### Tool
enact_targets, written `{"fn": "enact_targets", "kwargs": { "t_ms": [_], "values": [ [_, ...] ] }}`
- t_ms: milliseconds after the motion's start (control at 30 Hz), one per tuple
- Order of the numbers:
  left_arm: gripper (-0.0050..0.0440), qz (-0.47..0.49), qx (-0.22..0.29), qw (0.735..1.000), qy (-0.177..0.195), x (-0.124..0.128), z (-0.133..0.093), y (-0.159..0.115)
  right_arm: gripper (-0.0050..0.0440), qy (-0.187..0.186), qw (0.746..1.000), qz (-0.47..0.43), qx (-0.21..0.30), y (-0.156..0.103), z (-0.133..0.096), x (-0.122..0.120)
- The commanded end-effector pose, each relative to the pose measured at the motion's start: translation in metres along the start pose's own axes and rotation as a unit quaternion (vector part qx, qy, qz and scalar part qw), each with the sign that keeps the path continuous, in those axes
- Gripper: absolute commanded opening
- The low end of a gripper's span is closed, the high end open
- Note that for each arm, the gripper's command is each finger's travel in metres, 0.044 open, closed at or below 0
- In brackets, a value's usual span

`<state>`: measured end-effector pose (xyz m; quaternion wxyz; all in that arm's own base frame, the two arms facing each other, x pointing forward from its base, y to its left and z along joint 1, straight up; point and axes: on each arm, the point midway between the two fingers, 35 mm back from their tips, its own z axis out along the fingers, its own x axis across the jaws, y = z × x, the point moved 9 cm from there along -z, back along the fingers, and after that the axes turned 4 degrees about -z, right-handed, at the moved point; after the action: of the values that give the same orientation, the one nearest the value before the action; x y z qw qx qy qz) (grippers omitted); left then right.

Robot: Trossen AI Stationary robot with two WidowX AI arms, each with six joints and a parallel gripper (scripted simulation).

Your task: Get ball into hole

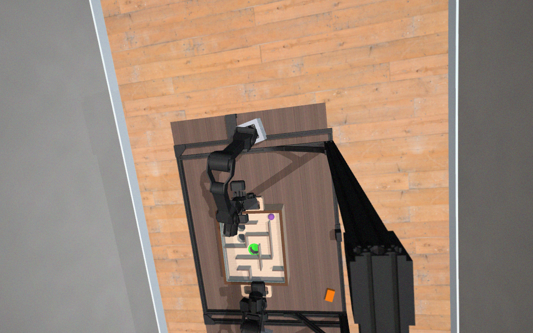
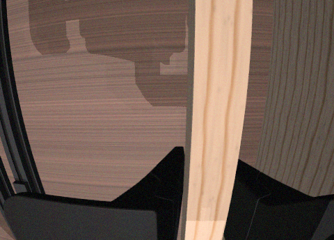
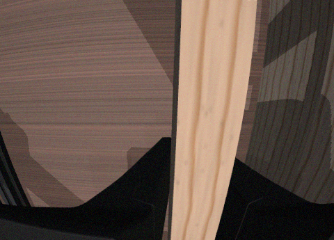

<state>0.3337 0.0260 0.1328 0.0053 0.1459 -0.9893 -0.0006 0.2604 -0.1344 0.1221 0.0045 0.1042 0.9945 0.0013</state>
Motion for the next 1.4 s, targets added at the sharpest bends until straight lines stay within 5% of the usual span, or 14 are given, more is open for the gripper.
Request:
{"fn": "enact_targets", "kwargs": {
  "t_ms": [0, 767, 1367],
  "values": [
    [0.0020, 0.000, 0.012, 1.000, 0.001, 0.000, -0.003, 0.002, 0.0020, -0.002, 1.000, -0.001, -0.008, -0.003, 0.001, 0.000],
    [0.0020, 0.000, -0.004, 1.000, -0.023, 0.006, 0.010, -0.002, 0.0020, 0.023, 1.000, -0.001, 0.007, 0.001, -0.011, -0.006],
    [0.0020, 0.000, 0.004, 1.000, 0.007, -0.001, -0.005, 0.000, 0.0020, -0.007, 1.000, -0.001, -0.001, -0.001, 0.003, 0.002]
  ]
}}
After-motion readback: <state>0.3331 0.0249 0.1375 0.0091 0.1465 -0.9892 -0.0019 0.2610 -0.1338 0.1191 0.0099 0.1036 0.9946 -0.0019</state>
